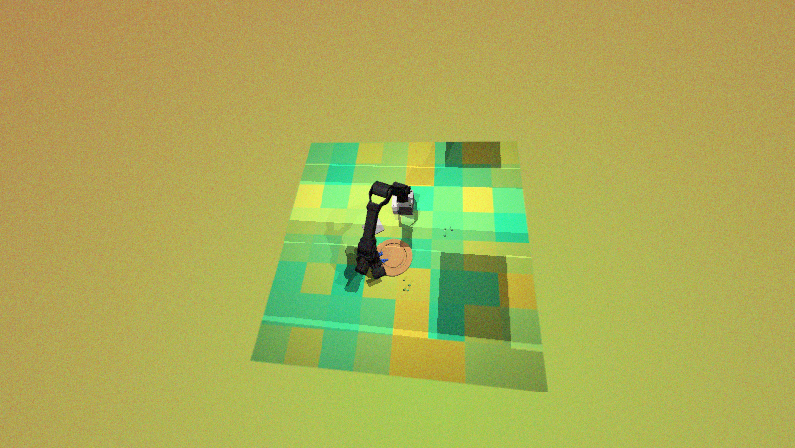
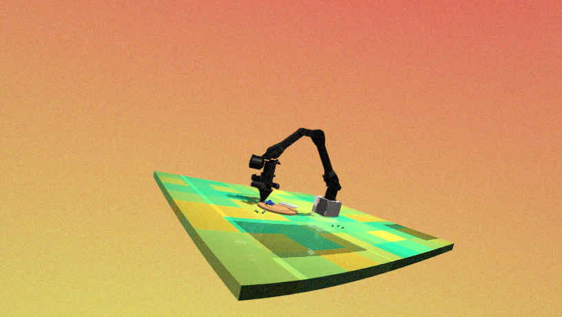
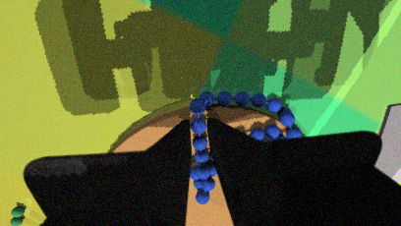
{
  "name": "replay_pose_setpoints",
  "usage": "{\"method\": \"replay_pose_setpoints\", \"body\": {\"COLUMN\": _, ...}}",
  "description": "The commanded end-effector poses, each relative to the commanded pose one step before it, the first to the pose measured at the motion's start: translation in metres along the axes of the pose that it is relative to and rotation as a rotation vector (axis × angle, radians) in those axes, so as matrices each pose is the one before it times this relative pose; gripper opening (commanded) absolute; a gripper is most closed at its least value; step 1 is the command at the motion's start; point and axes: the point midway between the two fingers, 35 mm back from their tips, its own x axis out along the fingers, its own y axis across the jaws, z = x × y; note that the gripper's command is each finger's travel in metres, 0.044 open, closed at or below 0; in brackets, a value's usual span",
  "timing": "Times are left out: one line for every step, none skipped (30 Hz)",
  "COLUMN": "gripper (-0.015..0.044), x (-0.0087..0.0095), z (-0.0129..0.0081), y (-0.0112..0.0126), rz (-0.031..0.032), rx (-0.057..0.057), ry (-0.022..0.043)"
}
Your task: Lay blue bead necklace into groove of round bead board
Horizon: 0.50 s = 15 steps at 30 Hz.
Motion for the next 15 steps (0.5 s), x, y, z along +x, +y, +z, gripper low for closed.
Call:
{"method": "replay_pose_setpoints", "body": {"gripper": 0.0000, "x": -0.00047, "z": 0.00008, "y": 0.00012, "rz": 0.00045, "rx": -0.0001, "ry": -0.00043}}
{"method": "replay_pose_setpoints", "body": {"gripper": 0.0000, "x": 0.00000, "z": 0.00000, "y": 0.00000, "rz": 0.00000, "rx": 0.0000, "ry": 0.00000}}
{"method": "replay_pose_setpoints", "body": {"gripper": 0.0000, "x": 0.00000, "z": 0.00000, "y": 0.00000, "rz": 0.00000, "rx": 0.0000, "ry": 0.00000}}
{"method": "replay_pose_setpoints", "body": {"gripper": 0.0000, "x": 0.00000, "z": 0.00000, "y": 0.00000, "rz": 0.00000, "rx": 0.0000, "ry": 0.00000}}
{"method": "replay_pose_setpoints", "body": {"gripper": 0.0000, "x": 0.00000, "z": 0.00000, "y": 0.00000, "rz": 0.00000, "rx": 0.0000, "ry": 0.00000}}
{"method": "replay_pose_setpoints", "body": {"gripper": 0.0000, "x": 0.00000, "z": 0.00000, "y": 0.00000, "rz": 0.00000, "rx": 0.0000, "ry": 0.00000}}
{"method": "replay_pose_setpoints", "body": {"gripper": 0.0000, "x": 0.00000, "z": 0.00000, "y": 0.00000, "rz": 0.00000, "rx": 0.0000, "ry": 0.00000}}
{"method": "replay_pose_setpoints", "body": {"gripper": 0.0000, "x": 0.00000, "z": 0.00000, "y": 0.00000, "rz": 0.00000, "rx": 0.0000, "ry": 0.00000}}
{"method": "replay_pose_setpoints", "body": {"gripper": 0.0000, "x": 0.00000, "z": 0.00000, "y": 0.00000, "rz": 0.00000, "rx": 0.0000, "ry": 0.00000}}
{"method": "replay_pose_setpoints", "body": {"gripper": 0.0000, "x": 0.00000, "z": 0.00000, "y": 0.00000, "rz": 0.00000, "rx": 0.0000, "ry": 0.00000}}
{"method": "replay_pose_setpoints", "body": {"gripper": 0.0000, "x": 0.00000, "z": 0.00000, "y": 0.00000, "rz": 0.00000, "rx": 0.0000, "ry": 0.00000}}
{"method": "replay_pose_setpoints", "body": {"gripper": 0.0000, "x": 0.00000, "z": 0.00000, "y": 0.00000, "rz": 0.00000, "rx": 0.0000, "ry": 0.00000}}
{"method": "replay_pose_setpoints", "body": {"gripper": 0.0000, "x": 0.00000, "z": 0.00000, "y": 0.00000, "rz": 0.00000, "rx": 0.0000, "ry": 0.00000}}
{"method": "replay_pose_setpoints", "body": {"gripper": 0.0000, "x": -0.00049, "z": 0.00002, "y": 0.00001, "rz": -0.00001, "rx": 0.0001, "ry": -0.00004}}
{"method": "replay_pose_setpoints", "body": {"gripper": 0.0000, "x": -0.00148, "z": 0.00007, "y": 0.00002, "rz": -0.00003, "rx": 0.0003, "ry": -0.00012}}
